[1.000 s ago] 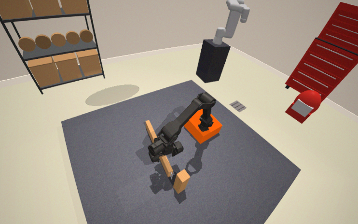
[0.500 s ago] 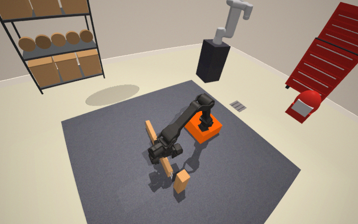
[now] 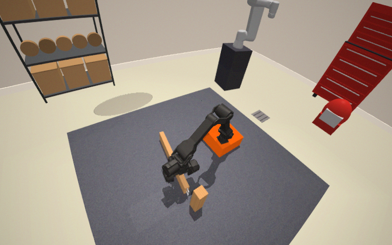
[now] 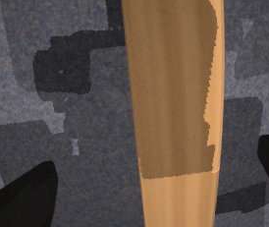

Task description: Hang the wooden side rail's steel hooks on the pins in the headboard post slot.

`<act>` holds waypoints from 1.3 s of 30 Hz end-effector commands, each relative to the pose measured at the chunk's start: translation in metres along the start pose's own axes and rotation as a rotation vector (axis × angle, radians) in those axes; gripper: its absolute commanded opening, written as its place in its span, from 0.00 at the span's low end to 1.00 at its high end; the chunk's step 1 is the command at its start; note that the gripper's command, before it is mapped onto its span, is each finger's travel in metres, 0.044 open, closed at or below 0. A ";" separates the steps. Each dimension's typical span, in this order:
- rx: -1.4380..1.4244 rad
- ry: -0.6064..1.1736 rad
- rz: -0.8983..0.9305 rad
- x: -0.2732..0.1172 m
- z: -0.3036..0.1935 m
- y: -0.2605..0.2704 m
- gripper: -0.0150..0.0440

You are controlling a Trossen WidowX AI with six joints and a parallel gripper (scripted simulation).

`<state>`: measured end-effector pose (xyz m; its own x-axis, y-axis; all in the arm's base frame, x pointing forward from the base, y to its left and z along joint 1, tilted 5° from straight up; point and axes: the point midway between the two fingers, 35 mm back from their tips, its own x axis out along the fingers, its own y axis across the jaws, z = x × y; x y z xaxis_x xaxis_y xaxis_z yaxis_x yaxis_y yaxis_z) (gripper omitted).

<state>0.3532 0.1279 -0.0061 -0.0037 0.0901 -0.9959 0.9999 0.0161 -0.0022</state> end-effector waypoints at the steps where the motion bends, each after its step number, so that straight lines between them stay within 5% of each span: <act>1: 0.004 -0.009 -0.009 0.010 0.002 -0.003 1.00; 20: 0.004 -0.009 -0.010 0.033 0.003 -0.005 1.00; 32: 0.004 -0.009 -0.010 0.033 0.003 -0.005 0.47; 39: 0.004 -0.009 -0.010 0.033 0.003 -0.005 0.39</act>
<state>0.3484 0.1290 -0.0379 -0.0135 0.0869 -0.9961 0.9998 0.0157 -0.0122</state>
